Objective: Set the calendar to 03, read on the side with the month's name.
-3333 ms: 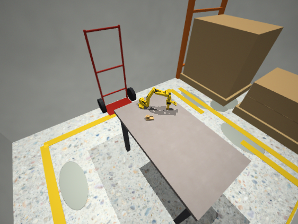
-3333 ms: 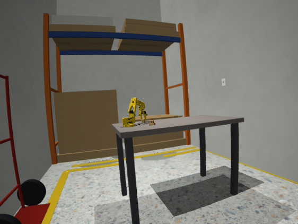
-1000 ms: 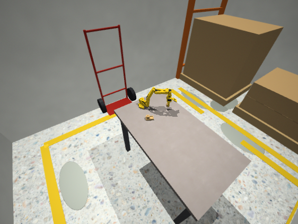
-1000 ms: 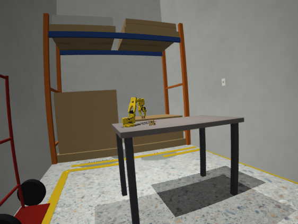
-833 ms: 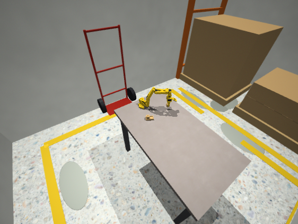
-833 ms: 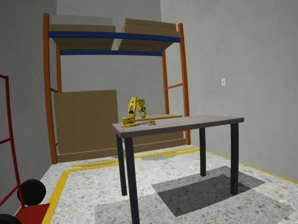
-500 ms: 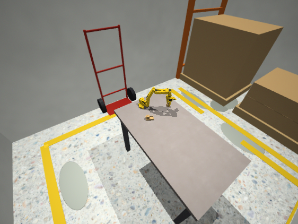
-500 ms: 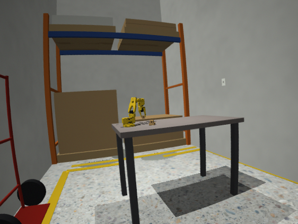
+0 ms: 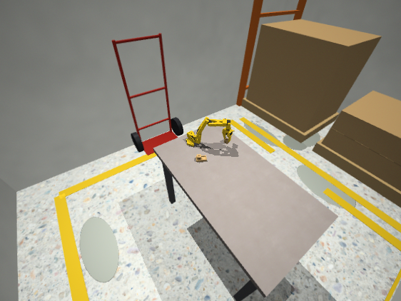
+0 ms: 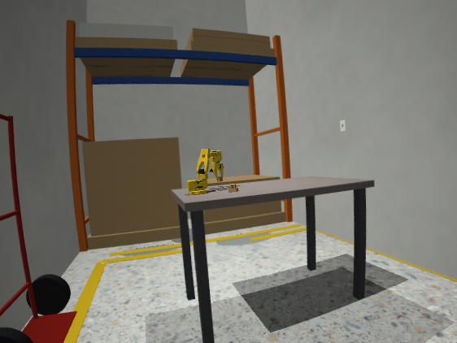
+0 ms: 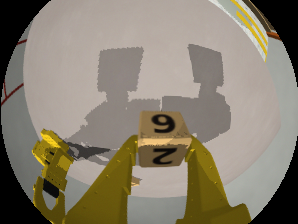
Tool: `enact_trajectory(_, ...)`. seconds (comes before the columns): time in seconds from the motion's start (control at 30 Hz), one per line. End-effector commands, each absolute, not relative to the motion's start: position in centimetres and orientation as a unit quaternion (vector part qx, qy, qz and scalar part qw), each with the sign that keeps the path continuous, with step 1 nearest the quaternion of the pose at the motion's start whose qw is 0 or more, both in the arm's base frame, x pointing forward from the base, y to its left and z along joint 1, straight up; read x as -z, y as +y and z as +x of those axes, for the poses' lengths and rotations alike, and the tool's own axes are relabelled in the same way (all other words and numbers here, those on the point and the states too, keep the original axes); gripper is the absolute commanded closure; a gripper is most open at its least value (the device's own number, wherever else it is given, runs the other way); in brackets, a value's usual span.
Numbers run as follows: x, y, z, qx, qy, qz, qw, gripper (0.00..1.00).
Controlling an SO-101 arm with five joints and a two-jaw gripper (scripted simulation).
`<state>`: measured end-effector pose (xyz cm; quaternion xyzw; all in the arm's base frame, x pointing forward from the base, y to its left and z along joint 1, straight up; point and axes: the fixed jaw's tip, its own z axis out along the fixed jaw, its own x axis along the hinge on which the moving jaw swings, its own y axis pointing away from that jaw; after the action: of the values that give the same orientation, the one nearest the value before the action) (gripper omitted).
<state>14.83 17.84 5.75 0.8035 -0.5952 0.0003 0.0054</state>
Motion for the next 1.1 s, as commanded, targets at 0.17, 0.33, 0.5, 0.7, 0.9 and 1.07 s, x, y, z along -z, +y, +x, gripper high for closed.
enact_trajectory(0.17,-7.31,18.28,15.15,-0.005,-0.515,0.857,-0.032,1.00)
enact_trajectory(0.33,-7.31,18.23,15.18,-0.006,-0.485,0.874,-0.032,1.00)
enact_trajectory(0.5,-7.31,18.21,15.19,-0.007,-0.475,0.879,-0.032,1.00)
enact_trajectory(0.7,-7.31,18.21,15.19,-0.007,-0.474,0.880,-0.032,1.00)
enact_trajectory(0.9,-7.31,18.05,15.32,-0.007,-0.478,0.878,-0.031,1.00)
enact_trajectory(1.07,-7.32,17.48,15.78,-0.007,-0.492,0.870,-0.029,1.00)
